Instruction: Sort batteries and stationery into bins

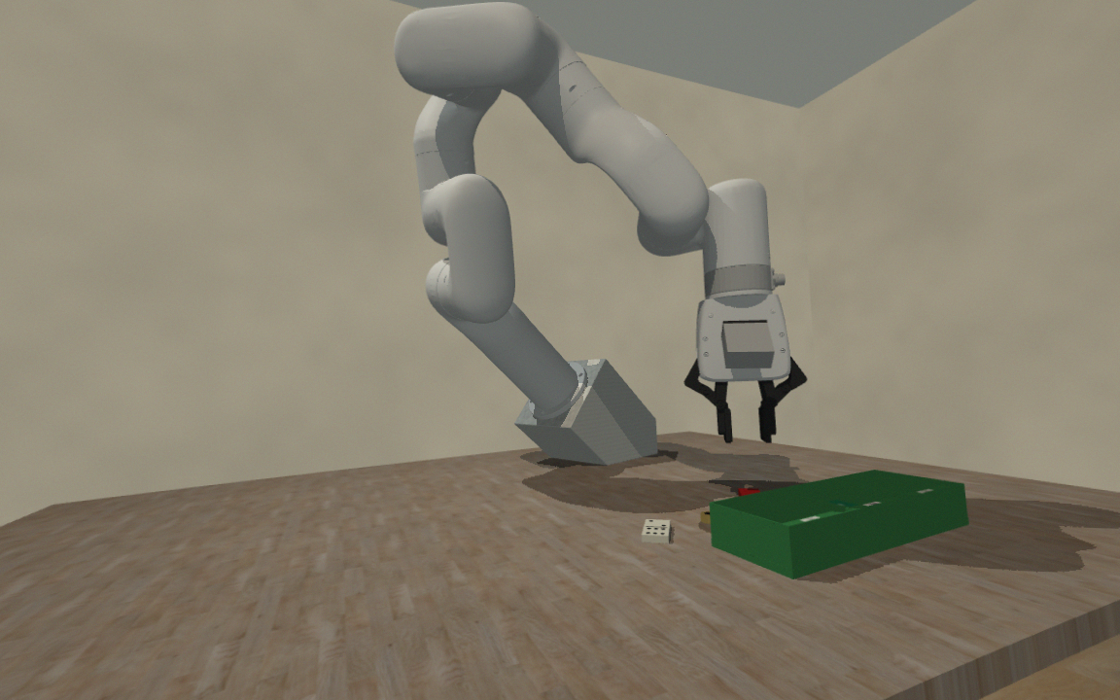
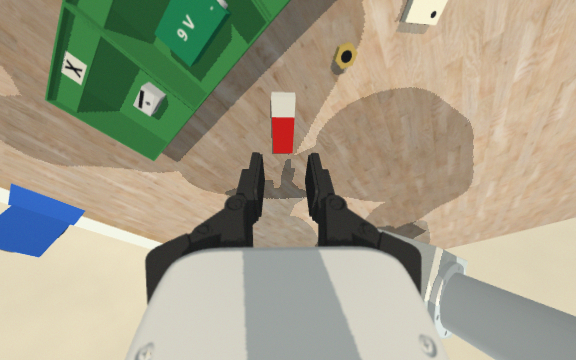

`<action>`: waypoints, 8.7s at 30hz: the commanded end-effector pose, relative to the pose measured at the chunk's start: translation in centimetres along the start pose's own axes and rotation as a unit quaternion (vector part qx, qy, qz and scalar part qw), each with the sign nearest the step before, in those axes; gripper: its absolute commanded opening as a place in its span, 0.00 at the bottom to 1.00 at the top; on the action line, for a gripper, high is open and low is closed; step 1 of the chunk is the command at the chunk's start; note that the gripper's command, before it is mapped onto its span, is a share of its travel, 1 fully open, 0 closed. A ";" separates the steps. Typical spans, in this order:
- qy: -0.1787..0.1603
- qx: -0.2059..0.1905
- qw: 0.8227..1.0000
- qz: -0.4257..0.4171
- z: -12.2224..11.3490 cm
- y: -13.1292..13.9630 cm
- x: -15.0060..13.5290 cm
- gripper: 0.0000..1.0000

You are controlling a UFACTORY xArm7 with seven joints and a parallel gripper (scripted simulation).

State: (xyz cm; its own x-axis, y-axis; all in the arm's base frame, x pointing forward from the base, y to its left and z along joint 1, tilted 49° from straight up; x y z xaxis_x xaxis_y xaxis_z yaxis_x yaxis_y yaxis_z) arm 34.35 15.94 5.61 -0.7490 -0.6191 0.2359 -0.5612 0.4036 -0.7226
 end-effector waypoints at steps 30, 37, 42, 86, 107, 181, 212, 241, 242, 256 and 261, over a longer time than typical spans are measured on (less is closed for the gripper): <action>-0.002 0.000 1.000 -0.001 0.7 0.1 -0.2 0.38; -0.002 0.000 1.000 0.000 3.1 0.1 -0.3 0.38; -0.002 0.000 1.000 0.000 5.1 0.1 -0.3 0.38; -0.002 0.000 1.000 0.000 7.2 0.1 -0.3 0.00; -0.002 0.000 1.000 0.000 6.9 0.1 -0.3 0.00; -0.005 -0.005 0.929 0.369 1.2 0.6 -13.4 0.00; -0.002 -0.001 0.909 0.417 3.0 0.6 -13.2 0.00; -0.002 -0.001 0.909 0.417 4.5 0.7 -13.2 0.29; -0.002 -0.001 0.909 0.417 4.5 0.7 -13.2 0.29; -0.002 -0.001 0.909 0.417 4.4 0.7 -13.2 0.29; -0.002 -0.001 0.909 0.417 3.7 0.7 -13.2 0.29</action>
State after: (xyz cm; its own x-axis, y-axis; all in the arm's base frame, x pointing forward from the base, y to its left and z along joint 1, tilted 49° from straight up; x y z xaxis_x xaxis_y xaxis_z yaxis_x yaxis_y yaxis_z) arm 45.35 21.32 -0.77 -0.9140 -0.0972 -0.3938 0.2022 0.7324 -0.6502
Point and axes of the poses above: the point where the finger pads meet when closed, its own z axis out along the fingers, its own x axis across the jaws, y = z × x, the point moved 6 cm from there along -z, back along the fingers, and after that the axes turned 15 degrees about z, right-handed, at the moved point
